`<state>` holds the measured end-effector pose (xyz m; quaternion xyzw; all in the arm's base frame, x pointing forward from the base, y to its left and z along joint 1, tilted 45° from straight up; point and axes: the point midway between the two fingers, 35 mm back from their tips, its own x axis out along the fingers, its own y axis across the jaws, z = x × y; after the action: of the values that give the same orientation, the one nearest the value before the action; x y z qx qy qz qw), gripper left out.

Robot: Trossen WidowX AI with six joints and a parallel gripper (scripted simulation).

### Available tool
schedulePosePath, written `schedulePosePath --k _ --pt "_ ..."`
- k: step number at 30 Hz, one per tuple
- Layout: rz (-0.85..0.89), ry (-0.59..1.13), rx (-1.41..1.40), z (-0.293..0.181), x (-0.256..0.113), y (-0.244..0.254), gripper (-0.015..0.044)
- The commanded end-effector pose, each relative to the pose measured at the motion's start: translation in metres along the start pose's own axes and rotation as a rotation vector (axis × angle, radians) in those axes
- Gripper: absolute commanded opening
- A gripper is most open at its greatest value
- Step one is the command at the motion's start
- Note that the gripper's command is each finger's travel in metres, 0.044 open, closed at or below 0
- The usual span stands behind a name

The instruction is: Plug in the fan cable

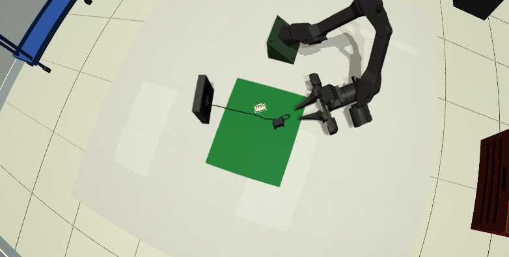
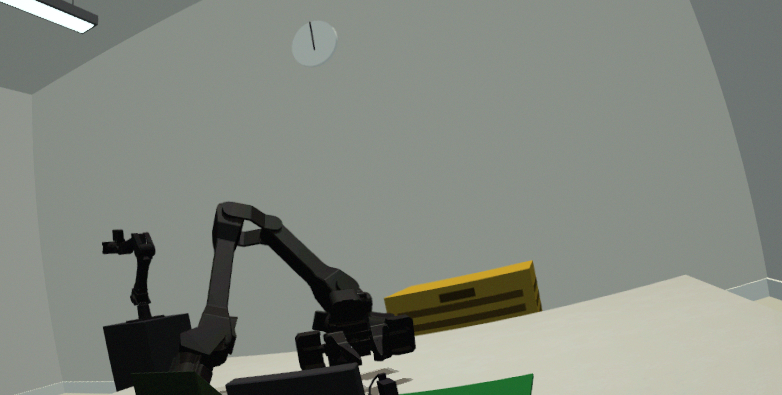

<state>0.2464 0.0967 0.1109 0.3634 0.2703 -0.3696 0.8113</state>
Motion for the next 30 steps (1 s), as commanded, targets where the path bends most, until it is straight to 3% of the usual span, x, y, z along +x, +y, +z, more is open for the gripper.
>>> schedulePosePath --k 1,13,24,30 --pt "0.012 0.0 0.015 0.009 -0.017 0.002 0.014" --pt "0.015 -0.001 0.015 0.023 -0.043 -0.003 0.014" --pt "-0.153 0.121 -0.11 0.023 -0.027 -0.016 0.0429" --pt "-0.241 0.219 -0.175 0.022 -0.02 -0.024 0.044"
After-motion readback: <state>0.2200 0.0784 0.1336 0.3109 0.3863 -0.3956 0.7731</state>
